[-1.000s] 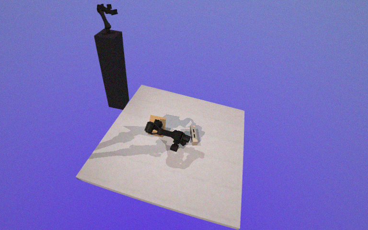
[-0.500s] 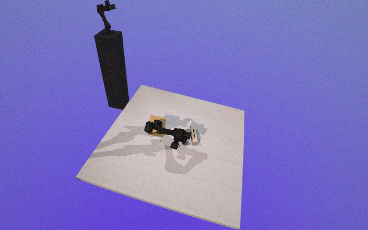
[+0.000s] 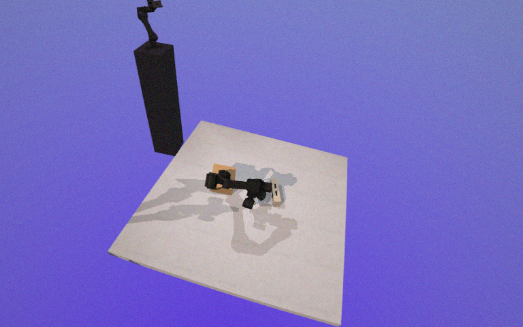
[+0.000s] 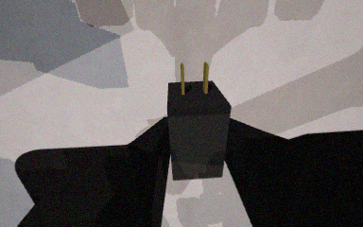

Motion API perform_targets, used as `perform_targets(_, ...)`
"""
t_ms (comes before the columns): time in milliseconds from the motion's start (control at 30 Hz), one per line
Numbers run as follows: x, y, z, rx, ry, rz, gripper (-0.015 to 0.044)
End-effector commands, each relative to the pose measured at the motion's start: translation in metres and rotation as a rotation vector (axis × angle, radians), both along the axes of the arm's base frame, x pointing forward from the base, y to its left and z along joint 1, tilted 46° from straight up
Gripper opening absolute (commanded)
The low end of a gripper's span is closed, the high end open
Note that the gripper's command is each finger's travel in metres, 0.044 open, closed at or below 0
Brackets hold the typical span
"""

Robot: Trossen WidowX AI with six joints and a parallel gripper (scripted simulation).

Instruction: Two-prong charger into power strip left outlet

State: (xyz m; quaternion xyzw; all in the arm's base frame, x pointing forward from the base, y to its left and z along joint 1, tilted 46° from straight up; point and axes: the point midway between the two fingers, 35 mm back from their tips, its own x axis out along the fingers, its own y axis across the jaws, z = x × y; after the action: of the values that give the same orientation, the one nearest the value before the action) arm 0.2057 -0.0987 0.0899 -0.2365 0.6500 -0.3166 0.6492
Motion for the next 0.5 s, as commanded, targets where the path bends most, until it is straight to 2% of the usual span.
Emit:
perform_targets(0,0.005,0.005,-0.005,0.004,0.004,0.011,0.0000)
perform_targets(467,0.016,0.017,-0.026,0.009,0.044,0.050,0.0000)
